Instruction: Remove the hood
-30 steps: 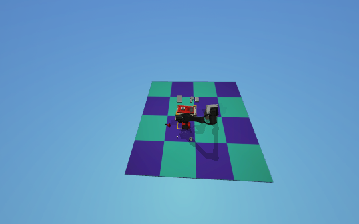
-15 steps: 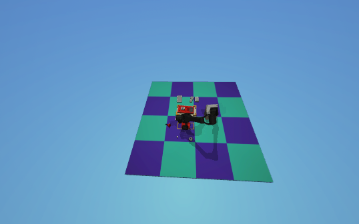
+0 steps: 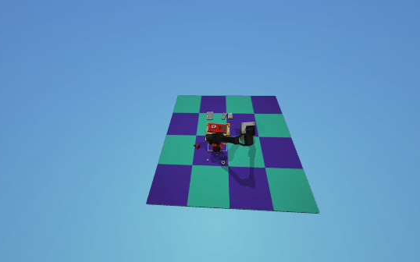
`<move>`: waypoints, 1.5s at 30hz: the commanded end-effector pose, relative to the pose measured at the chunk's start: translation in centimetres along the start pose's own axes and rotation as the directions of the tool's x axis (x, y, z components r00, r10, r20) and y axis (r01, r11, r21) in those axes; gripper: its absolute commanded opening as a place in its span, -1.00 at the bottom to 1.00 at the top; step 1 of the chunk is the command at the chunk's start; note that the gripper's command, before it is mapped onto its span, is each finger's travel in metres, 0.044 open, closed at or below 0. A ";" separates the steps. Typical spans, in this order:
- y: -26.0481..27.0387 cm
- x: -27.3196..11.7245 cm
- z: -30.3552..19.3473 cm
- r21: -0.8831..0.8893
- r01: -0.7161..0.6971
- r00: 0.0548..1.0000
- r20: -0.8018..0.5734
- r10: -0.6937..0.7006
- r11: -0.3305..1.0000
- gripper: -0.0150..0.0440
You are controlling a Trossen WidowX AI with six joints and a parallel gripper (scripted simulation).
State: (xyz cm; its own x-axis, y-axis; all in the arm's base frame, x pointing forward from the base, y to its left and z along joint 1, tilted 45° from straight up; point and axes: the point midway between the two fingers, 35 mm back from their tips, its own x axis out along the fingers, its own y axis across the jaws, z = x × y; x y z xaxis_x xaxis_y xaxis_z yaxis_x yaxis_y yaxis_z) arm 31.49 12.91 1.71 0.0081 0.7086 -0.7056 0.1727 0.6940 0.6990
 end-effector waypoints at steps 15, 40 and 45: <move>-0.1 -7.2 0.1 -0.002 -0.004 1.000 0.005 0.004 1.000 1.00; -0.1 -7.2 0.1 -0.002 -0.004 1.000 0.005 0.004 1.000 1.00; -0.1 -7.2 0.1 -0.002 -0.004 1.000 0.005 0.004 1.000 1.00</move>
State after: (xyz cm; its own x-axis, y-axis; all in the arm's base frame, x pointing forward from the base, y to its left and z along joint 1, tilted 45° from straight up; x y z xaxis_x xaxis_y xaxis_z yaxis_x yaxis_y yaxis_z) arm 31.49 7.74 6.60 0.0134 0.7082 -0.7059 0.1737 0.6936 0.6991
